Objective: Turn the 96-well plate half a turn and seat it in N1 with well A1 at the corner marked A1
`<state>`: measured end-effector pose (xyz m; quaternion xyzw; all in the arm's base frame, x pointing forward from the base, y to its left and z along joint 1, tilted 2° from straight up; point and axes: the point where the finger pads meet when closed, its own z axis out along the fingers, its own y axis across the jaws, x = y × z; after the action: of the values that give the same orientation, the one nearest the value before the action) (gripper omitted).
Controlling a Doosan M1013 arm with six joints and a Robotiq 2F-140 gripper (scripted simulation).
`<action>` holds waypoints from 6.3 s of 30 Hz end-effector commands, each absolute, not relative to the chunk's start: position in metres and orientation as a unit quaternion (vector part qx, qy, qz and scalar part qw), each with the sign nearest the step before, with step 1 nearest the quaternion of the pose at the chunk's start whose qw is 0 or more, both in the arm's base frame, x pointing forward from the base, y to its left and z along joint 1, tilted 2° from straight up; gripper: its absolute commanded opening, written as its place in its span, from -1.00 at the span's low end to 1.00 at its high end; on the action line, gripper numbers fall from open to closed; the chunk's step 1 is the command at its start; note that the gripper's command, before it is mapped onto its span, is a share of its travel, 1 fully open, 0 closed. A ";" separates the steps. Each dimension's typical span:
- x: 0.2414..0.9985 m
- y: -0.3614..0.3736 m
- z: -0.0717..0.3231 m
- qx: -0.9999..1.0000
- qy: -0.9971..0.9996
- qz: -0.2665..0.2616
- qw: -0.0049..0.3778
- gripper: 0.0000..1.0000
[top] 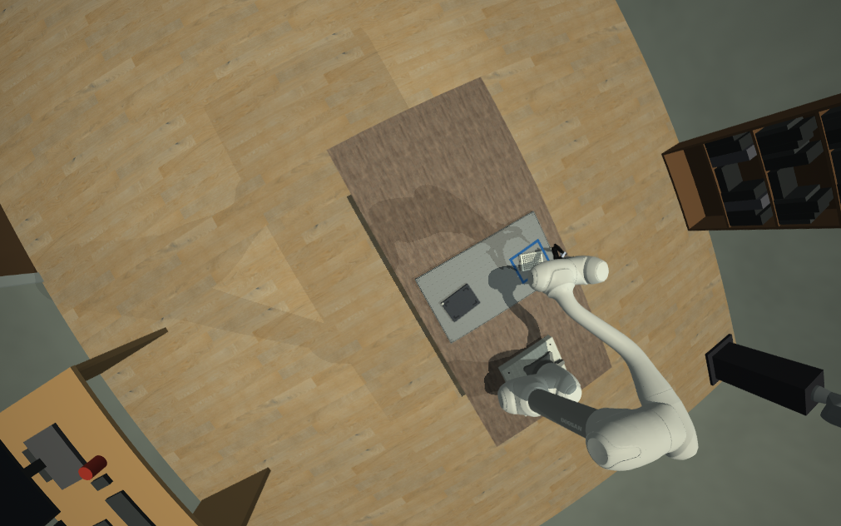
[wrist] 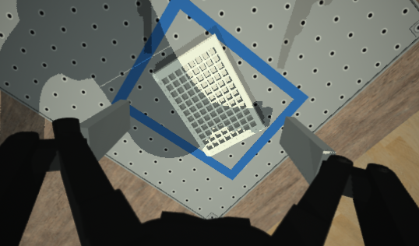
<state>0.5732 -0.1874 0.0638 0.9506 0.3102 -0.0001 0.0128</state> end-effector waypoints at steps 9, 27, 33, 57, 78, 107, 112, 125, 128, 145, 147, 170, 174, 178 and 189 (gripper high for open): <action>0.575 -0.187 0.068 0.994 0.110 0.003 0.016 1.00; 0.575 -0.187 0.068 0.988 -0.156 0.007 0.015 1.00; 0.575 -0.187 0.068 0.987 -0.158 0.007 0.015 1.00; 0.575 -0.187 0.068 0.987 -0.158 0.007 0.015 1.00; 0.575 -0.187 0.068 0.942 -0.335 0.010 0.013 1.00; 0.575 -0.187 0.068 0.726 -0.688 0.014 0.008 1.00; 0.575 -0.187 0.068 0.666 -0.746 0.015 0.007 1.00; 0.575 -0.187 0.068 0.587 -0.810 0.016 0.005 1.00; 0.575 -0.187 0.068 0.587 -0.810 0.016 0.005 1.00; 0.575 -0.187 0.068 0.587 -0.810 0.016 0.005 1.00; 0.575 -0.187 0.068 0.587 -0.810 0.016 0.005 1.00; 0.575 -0.187 0.068 0.587 -0.810 0.016 0.005 1.00; 0.575 -0.187 0.068 0.587 -0.810 0.016 0.005 1.00; 0.575 -0.187 0.068 0.587 -0.810 0.016 0.005 1.00; 0.575 -0.187 0.068 0.587 -0.810 0.016 0.005 1.00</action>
<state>0.5740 -0.1855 0.0640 0.5878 -0.8089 0.0124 0.0040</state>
